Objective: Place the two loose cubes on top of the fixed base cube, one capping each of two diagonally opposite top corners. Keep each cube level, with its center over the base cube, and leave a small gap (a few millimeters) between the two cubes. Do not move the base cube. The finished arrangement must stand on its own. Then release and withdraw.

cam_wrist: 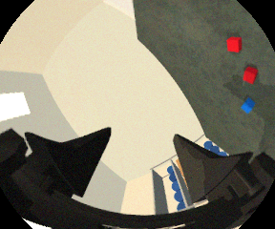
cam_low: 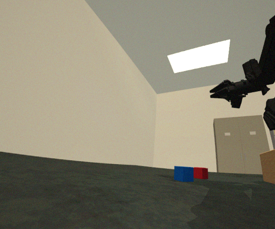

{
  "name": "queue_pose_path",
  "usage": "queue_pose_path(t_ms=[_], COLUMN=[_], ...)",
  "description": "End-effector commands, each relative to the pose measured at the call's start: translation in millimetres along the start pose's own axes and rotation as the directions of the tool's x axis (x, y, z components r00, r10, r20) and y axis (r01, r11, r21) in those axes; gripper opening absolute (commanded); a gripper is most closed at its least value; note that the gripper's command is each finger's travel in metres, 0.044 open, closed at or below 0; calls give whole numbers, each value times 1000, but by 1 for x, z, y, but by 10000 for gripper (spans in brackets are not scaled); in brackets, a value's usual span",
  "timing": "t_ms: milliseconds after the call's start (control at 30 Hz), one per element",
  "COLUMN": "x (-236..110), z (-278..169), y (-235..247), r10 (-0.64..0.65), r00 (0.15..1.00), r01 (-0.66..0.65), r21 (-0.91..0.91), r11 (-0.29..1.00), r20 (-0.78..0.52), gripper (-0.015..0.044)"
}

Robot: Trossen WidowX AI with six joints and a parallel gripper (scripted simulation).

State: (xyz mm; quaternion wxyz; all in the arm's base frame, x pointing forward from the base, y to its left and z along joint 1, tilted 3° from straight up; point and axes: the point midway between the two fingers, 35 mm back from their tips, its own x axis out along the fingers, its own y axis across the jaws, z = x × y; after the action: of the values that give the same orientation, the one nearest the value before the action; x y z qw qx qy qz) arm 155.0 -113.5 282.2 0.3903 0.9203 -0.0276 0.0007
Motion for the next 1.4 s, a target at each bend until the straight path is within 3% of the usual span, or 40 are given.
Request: queue_pose_path(t_ms=[0, 133, 467, 733, 1100, 1367], x=[0, 9, 42, 71, 104, 117], z=[0, 5, 24, 40, 59, 66], y=[0, 6, 8, -7, -50, -92], r10=[0, 3, -44, -148, -366, -540], r00=[1000, 1000, 998, 981, 897, 768], r01=[0, -3, 60, 194, 378, 358], r21=[-5, -102, -396, -622, -860, -930], r11=[1000, 995, 916, 759, 343, -82], r20=[0, 0, 50, 125, 248, 343], gripper=[374, 269, 265, 265, 265, 265])
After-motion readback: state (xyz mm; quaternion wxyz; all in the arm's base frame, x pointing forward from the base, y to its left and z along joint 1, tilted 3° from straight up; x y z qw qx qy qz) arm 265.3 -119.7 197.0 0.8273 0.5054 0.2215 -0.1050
